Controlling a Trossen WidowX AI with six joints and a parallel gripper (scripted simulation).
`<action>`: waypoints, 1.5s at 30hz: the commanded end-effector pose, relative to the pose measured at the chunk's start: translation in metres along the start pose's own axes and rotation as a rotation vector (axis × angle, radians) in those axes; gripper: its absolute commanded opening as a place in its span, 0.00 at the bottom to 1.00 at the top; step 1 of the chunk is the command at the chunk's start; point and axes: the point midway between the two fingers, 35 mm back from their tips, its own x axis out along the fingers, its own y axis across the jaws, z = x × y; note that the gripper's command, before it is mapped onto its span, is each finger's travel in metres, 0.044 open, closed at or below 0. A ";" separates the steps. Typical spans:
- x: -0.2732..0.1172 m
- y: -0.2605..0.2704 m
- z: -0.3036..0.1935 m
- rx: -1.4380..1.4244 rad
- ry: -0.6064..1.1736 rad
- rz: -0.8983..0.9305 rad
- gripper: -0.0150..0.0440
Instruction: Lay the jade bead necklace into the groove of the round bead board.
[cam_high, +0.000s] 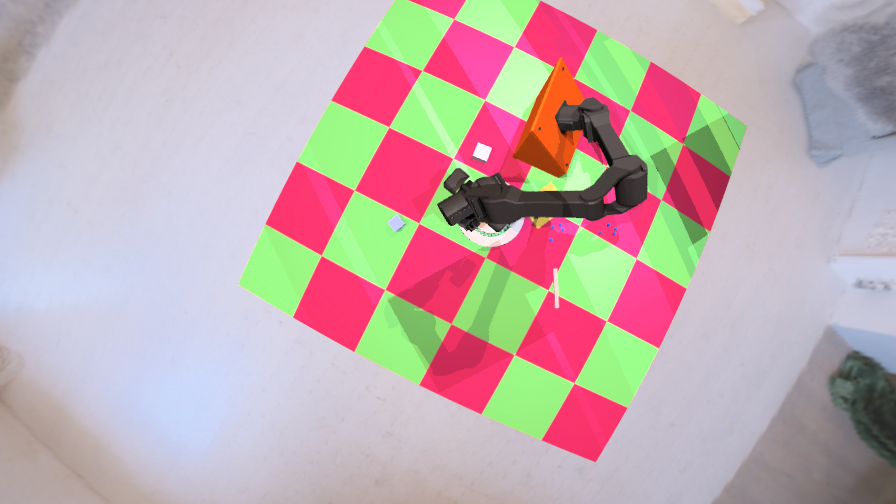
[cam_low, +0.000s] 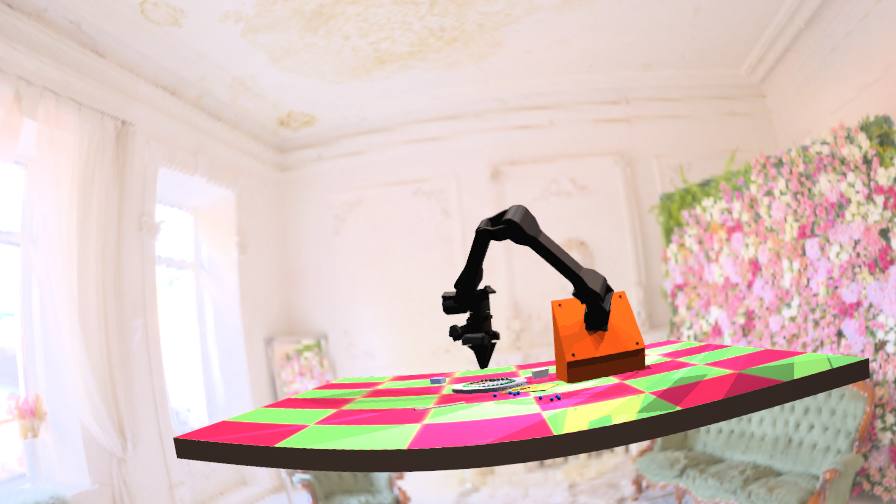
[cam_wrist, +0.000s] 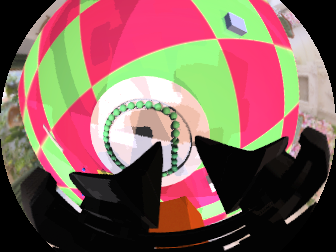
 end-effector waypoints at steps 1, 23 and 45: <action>-0.004 -0.002 0.009 -0.013 0.008 -0.003 0.46; 0.024 -0.001 0.009 -0.014 0.007 -0.002 0.46; 0.034 -0.002 0.010 -0.020 0.007 -0.006 0.25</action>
